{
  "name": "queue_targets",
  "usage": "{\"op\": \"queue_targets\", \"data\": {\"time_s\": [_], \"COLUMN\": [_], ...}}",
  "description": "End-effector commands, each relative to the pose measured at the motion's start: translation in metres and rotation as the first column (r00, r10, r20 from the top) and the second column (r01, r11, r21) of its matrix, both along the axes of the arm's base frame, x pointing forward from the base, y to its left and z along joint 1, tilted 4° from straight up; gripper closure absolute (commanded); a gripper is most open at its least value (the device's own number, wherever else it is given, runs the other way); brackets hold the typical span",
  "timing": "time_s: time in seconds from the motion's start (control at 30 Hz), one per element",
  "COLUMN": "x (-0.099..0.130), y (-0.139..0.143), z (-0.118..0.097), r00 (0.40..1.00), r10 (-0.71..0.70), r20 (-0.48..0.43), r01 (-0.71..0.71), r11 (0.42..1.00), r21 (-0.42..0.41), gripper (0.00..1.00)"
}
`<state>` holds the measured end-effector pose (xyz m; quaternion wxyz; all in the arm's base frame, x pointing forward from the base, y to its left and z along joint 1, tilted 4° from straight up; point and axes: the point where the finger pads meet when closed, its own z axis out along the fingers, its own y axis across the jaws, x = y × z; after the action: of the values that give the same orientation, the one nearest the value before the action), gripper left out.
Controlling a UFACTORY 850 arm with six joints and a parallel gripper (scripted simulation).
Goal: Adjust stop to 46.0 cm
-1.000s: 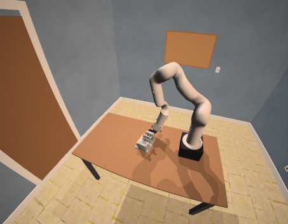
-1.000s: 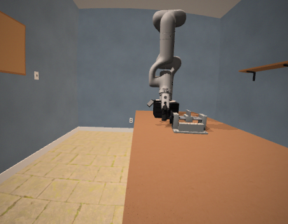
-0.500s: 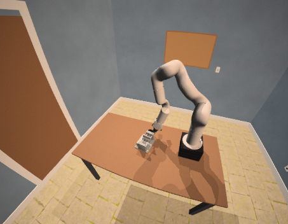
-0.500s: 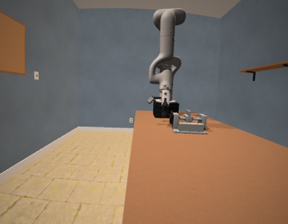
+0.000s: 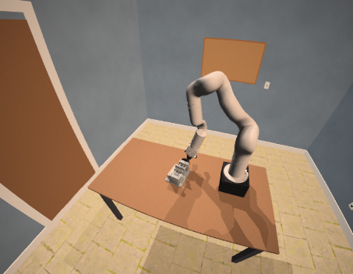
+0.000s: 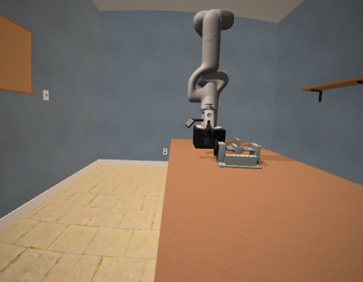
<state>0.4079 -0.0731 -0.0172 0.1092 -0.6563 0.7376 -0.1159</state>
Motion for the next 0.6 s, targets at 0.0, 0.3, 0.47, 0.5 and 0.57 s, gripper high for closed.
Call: {"op": "queue_targets", "data": {"time_s": [0.0, 0.3, 0.47, 0.5, 0.57], "x": [0.008, 0.021, 0.028, 0.029, 0.03], "y": [-0.001, -0.002, -0.003, -0.003, -0.004], "z": [0.004, 0.005, 0.003, 0.002, 0.002], "r00": [1.0, 1.0, 1.0, 1.0, 1.0], "r10": [0.0, 0.0, 0.0, 0.0, 0.0], "r20": [0.004, 0.004, 0.004, 0.004, 0.004], "r01": [0.0, 0.0, 0.0, 0.0, 0.0], "r11": [1.0, 1.0, 1.0, 1.0, 1.0], "r21": [0.0, 0.0, 0.0, 0.0, 0.0], "gripper": [0.94, 0.94, 0.94, 0.94, 0.94]}}
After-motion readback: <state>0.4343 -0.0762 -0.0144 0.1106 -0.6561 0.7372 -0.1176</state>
